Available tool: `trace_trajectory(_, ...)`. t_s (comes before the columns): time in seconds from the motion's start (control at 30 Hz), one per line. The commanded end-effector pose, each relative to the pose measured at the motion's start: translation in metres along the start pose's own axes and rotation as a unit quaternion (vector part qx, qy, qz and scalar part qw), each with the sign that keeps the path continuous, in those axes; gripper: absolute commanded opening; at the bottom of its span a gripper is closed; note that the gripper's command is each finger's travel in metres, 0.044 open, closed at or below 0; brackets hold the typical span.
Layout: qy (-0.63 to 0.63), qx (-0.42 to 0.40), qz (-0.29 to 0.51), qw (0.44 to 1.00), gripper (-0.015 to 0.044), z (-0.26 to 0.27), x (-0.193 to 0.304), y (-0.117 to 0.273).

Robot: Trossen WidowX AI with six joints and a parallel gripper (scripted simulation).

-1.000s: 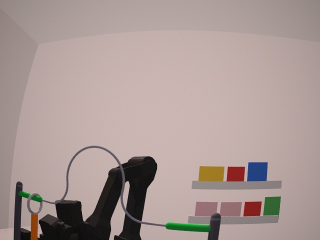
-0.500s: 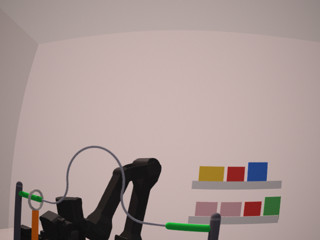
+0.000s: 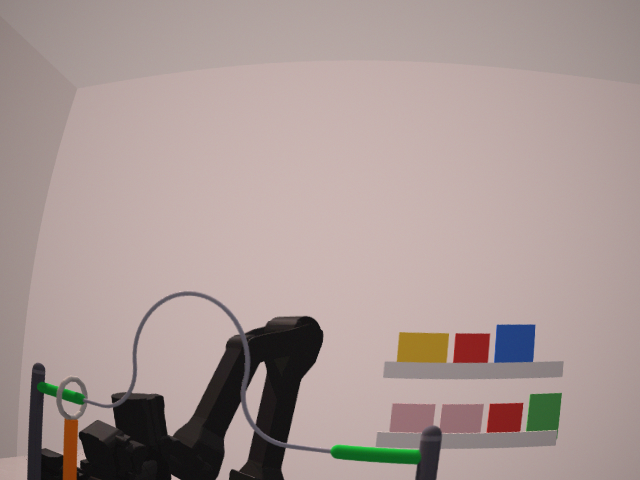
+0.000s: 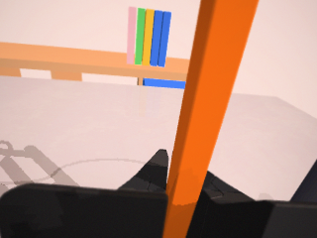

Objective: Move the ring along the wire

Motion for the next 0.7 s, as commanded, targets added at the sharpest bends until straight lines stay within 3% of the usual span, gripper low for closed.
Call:
trace_trajectory(0.0,0.002,0.002,-0.002,1.000,-0.0150,-0.001,-0.002,-0.001)
trace_trajectory(0.67,-0.001,0.001,-0.001,1.000,-0.0150,0.017,-0.003,-0.001)
Point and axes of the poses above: the point midway between the two fingers, 35 mm back from their tips, its own y axis back along the fingers, its own z axis across the jaws, x = y × z, the point moved 3 cm from there along y, back along the fingers, and after that the axes turned 4 degrees about y, right-handed, at the moved point
